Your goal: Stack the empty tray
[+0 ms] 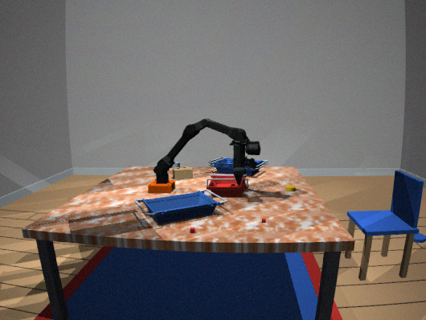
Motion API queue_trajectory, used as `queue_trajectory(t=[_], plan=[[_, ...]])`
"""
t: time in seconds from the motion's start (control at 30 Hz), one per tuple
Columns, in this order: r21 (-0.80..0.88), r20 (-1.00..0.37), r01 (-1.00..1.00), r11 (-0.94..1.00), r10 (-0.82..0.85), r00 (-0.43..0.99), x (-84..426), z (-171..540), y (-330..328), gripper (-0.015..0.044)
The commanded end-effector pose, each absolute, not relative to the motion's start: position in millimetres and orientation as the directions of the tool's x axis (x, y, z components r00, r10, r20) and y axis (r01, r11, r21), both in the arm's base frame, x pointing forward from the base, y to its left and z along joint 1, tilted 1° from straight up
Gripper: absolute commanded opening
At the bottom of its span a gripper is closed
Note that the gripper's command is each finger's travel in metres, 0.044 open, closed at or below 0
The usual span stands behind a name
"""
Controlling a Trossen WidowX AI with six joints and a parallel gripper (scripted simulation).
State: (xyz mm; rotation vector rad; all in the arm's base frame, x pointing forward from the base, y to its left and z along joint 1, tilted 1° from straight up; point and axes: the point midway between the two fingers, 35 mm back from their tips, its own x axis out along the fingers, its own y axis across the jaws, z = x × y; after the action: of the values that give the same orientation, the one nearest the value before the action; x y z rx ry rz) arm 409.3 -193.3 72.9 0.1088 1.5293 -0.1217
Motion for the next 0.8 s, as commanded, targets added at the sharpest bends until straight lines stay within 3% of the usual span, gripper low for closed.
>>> queue_trajectory(t=[0.0, 0.77], plan=[[-0.001, -0.999, 0.15, 0.989, -0.008, 0.042, 412, 65, -179, 0.0083], [0.004, -0.999, 0.151, 0.989, -0.002, 0.041, 411, 92, -175, 0.0083]])
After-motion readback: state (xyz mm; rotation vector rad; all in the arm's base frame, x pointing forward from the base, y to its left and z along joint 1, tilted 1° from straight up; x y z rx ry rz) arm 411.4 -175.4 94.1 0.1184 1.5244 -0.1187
